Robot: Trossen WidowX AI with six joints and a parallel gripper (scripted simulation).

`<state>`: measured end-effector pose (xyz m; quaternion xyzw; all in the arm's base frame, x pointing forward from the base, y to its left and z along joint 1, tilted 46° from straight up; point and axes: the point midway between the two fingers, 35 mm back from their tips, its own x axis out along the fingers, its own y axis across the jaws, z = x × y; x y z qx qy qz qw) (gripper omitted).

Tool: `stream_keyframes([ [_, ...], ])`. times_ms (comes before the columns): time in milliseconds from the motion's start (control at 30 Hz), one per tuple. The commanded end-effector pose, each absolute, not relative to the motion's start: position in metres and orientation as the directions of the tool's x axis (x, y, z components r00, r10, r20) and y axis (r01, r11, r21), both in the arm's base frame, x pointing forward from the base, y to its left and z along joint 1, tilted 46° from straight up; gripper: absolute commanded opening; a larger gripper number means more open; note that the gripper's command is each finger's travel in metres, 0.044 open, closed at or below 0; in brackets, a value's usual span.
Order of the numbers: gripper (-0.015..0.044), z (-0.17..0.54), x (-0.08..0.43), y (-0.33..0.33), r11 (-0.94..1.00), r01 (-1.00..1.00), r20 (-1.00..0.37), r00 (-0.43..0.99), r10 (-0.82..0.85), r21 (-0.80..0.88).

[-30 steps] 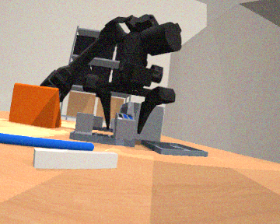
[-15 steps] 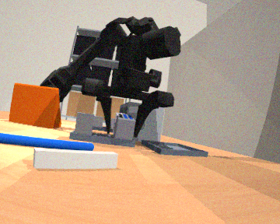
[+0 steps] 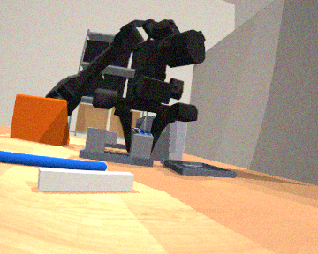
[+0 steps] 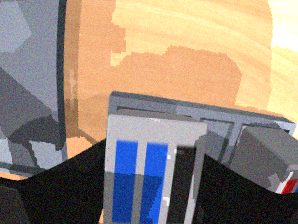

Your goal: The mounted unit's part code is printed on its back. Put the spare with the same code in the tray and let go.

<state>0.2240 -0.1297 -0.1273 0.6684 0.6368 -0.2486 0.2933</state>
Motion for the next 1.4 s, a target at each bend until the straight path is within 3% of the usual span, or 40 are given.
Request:
stream_keyframes([
  [0,0.0,-0.127,0.224,-0.13,-0.017,0.997,-0.706,0.066,0.705,0.076],
  [1367,0.0,-0.042,0.223,-0.225,-0.023,0.997,-0.706,0.068,0.705,0.074],
])
